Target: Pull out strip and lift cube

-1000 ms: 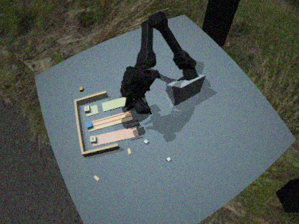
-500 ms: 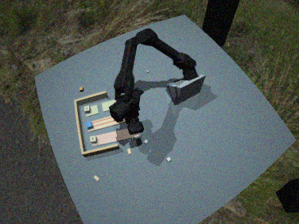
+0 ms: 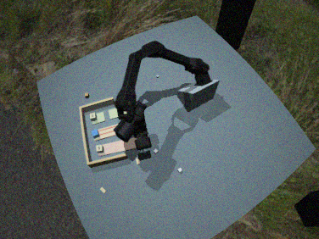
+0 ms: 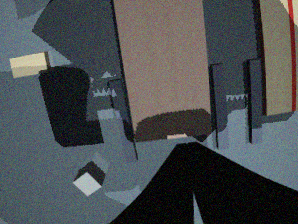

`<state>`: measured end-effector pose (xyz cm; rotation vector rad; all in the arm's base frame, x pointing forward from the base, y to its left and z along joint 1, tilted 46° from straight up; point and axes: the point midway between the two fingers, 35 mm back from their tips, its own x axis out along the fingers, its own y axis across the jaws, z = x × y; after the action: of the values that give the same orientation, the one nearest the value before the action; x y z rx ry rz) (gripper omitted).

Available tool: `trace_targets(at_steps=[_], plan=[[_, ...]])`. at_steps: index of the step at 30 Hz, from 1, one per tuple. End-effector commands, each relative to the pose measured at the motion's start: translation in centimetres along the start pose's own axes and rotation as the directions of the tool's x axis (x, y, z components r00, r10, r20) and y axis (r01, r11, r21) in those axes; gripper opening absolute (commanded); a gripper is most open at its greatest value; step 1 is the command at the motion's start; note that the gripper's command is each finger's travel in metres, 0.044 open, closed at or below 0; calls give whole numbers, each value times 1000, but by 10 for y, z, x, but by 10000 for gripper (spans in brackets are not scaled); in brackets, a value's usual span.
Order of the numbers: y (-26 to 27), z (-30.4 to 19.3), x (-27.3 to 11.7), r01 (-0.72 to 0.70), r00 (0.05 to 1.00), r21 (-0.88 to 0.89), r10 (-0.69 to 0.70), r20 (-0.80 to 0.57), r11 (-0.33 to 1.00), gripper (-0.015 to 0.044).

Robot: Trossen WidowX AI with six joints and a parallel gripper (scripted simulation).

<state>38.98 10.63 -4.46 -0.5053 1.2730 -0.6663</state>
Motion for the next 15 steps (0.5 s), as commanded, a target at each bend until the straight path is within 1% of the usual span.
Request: trace_targets(at_steps=[1, 15], plan=[[2, 1, 6, -4, 1000, 7, 4, -4, 1000, 0], [2, 3, 30, -4, 1000, 7, 4, -4, 1000, 0]])
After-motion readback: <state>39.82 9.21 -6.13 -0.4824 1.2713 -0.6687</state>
